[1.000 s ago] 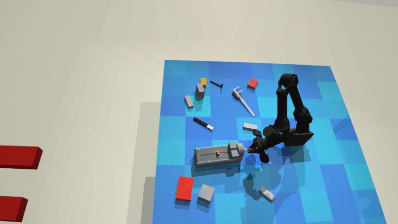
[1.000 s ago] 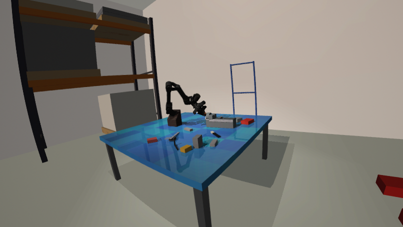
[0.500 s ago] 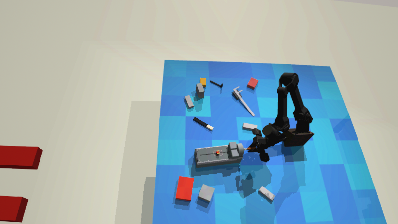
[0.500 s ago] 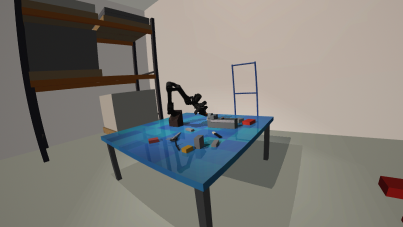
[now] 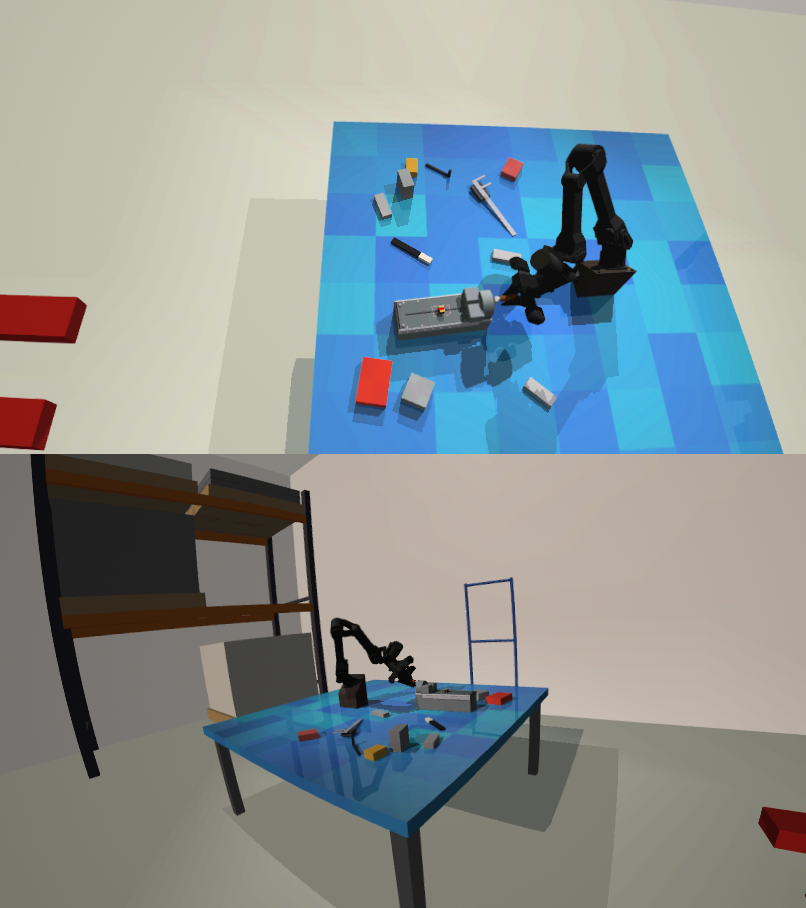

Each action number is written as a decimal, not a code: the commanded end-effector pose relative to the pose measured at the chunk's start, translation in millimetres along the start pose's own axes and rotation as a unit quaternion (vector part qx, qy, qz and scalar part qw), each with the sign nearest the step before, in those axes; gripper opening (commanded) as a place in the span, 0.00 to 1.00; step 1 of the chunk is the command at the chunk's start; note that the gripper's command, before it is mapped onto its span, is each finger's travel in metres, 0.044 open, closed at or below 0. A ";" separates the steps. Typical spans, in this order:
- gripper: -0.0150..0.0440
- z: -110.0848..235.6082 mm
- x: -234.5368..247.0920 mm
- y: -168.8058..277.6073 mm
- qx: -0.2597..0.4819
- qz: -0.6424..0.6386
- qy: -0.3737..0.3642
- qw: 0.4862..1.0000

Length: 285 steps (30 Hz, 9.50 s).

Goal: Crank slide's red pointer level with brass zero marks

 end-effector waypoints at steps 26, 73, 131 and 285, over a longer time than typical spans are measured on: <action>0.25 -2.3 -21.1 1.7 -0.001 -0.002 0.009 1.000; 0.25 -11.9 -32.0 10.0 -0.001 -0.002 0.009 1.000; 0.25 -12.9 -31.7 10.9 -0.001 -0.002 0.009 1.000; 1.00 18.9 -18.4 -136.3 0.040 0.068 -0.034 0.996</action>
Point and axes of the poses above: the point midway between the two fingers, 35 mm back from their tips, its own z axis back along the fingers, its own x axis across the jaws, y = z × x, the point moved 2 cm from there along z, back along the fingers, and after that the axes turned 3 degrees about -z, right-handed, at the moved point
